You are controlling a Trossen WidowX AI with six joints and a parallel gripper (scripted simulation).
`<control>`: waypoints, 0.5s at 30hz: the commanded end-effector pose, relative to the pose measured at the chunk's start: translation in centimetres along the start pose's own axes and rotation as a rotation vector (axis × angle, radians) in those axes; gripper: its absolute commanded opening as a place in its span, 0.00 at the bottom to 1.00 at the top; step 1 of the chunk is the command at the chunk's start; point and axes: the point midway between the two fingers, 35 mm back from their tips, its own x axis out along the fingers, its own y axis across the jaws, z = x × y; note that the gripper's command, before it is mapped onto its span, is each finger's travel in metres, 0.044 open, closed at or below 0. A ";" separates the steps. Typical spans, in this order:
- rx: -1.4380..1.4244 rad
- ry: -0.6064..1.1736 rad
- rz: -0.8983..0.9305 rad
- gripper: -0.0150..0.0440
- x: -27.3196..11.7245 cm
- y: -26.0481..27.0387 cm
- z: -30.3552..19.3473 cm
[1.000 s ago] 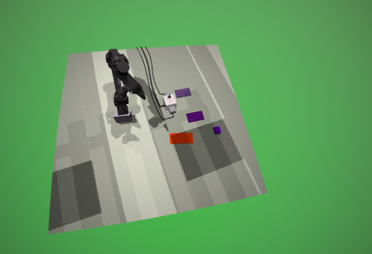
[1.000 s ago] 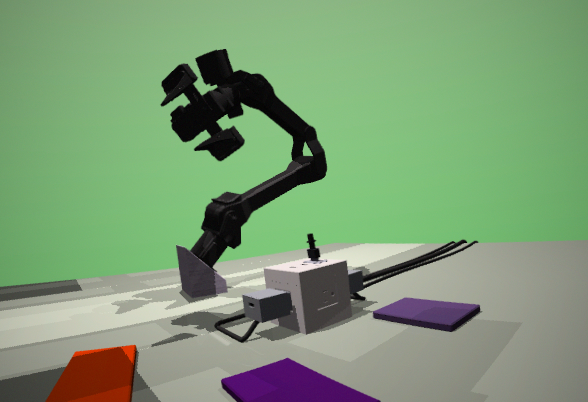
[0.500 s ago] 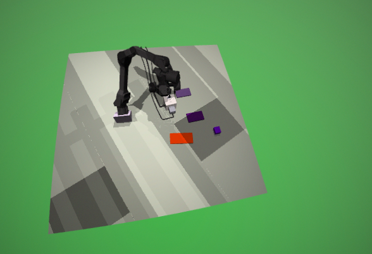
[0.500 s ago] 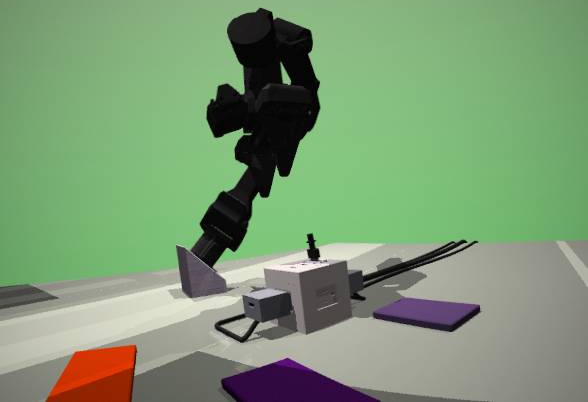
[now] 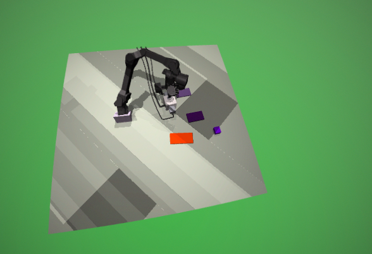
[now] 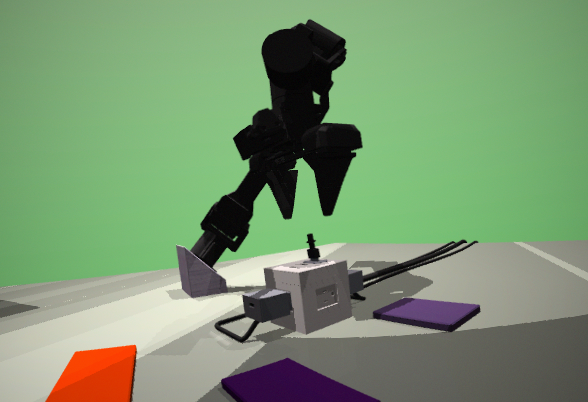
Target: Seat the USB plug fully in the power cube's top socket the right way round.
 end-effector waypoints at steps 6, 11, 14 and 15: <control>-0.009 0.003 0.002 1.00 0.8 0.2 -0.1; -0.009 0.003 0.002 1.00 1.3 0.2 -0.1; -0.009 0.003 0.003 1.00 1.6 0.2 -0.1; -0.009 0.003 0.003 1.00 1.7 0.2 -0.1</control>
